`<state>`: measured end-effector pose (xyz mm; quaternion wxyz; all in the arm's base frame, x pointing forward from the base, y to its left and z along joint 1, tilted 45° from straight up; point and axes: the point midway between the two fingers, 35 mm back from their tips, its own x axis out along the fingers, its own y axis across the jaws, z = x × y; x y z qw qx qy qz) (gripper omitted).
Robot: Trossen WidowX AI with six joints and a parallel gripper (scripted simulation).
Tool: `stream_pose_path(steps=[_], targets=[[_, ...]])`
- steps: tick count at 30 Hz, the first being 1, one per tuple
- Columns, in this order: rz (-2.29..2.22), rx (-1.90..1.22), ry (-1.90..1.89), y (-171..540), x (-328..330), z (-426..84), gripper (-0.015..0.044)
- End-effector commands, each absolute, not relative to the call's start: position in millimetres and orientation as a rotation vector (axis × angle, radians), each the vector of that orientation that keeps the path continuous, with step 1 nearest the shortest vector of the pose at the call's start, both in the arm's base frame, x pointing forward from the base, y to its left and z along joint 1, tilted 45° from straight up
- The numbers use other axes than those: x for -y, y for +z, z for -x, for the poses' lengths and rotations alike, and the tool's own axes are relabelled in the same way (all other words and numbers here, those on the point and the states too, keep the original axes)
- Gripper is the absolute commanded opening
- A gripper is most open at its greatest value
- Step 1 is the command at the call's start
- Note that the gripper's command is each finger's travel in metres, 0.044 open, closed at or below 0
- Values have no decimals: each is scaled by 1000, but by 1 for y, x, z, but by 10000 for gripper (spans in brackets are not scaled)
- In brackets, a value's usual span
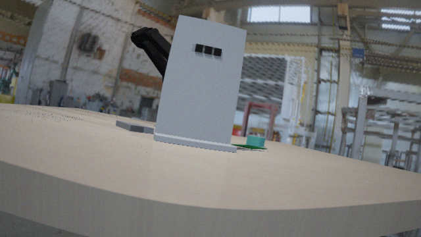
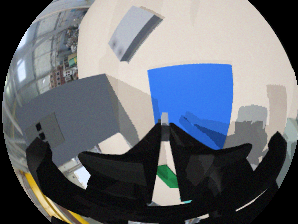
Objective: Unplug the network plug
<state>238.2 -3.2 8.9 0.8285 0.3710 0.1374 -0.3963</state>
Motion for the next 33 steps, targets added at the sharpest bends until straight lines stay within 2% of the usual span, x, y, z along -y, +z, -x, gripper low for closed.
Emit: stream_pose_path(steps=[1, 33], targets=[[-777, -303, -846, 4, 7, -237, 0], [-770, -294, -838, -7, 25, -236, 0]])
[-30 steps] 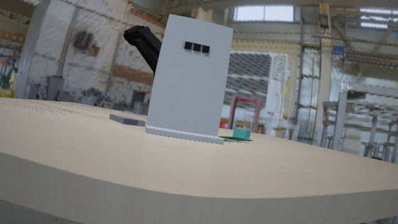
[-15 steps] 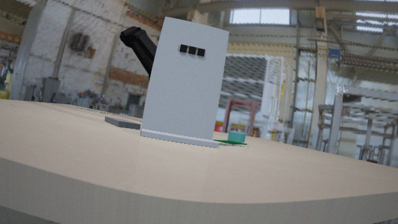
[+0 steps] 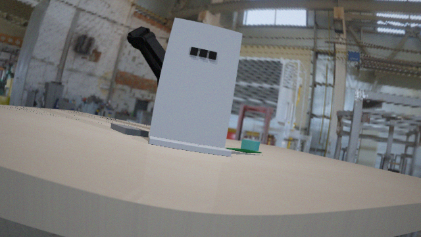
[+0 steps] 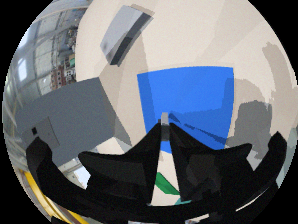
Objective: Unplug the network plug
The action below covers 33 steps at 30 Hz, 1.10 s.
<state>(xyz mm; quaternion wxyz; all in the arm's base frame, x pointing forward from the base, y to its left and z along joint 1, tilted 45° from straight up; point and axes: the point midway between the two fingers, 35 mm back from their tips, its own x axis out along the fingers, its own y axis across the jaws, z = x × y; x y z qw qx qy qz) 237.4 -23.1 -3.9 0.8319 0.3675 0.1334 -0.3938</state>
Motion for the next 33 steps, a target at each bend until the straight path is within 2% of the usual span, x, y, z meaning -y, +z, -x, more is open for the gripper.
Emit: stream_pose_path(steps=[1, 26, 32, 33], targets=[[-770, -294, -838, -7, 25, -236, 0], [-775, -286, -837, -5, 29, -239, 0], [-775, -286, -837, -5, 29, -239, 156], [-775, -286, -837, -5, 29, -239, 156]])
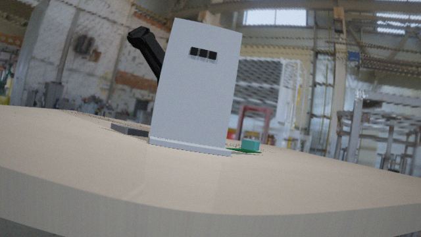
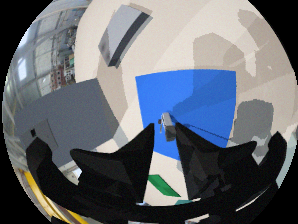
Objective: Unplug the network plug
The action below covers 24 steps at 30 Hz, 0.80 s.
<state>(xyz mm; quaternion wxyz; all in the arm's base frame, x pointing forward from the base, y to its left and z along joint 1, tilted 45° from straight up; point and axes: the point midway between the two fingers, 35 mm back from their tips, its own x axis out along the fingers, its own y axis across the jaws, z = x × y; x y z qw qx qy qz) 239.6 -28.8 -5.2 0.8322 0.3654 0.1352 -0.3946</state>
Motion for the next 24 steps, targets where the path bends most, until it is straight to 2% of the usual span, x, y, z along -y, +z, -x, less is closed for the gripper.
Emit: stream_pose_path(steps=[1, 24], targets=[[-775, -286, -837, -5, 29, -239, 156], [-777, -296, -842, -1, 18, -231, 156]])
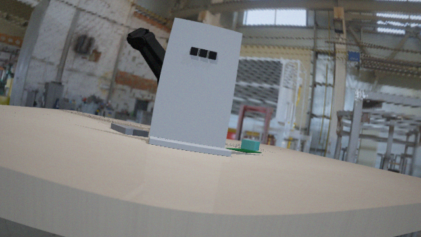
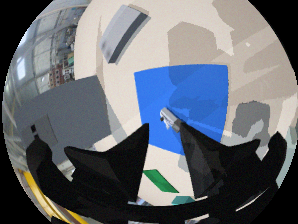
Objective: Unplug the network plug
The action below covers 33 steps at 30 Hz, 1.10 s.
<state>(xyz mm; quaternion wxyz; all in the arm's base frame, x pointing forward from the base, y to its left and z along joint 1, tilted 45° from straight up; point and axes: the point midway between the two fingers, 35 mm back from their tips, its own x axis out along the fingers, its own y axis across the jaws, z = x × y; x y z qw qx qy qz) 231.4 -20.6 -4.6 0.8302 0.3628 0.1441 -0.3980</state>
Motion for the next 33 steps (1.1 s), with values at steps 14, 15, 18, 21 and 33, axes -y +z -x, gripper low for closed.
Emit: stream_pose_path(steps=[14, 15, 18, 21, 33], targets=[[-776, -298, -842, 3, 12, -224, 156], [-776, -298, -842, 3, 12, -223, 156], [-775, -298, -842, 4, 11, -222, 156], [-774, -298, -841, 6, 10, -220, 156], [-778, -306, -844, 9, 2, -221, 156]])
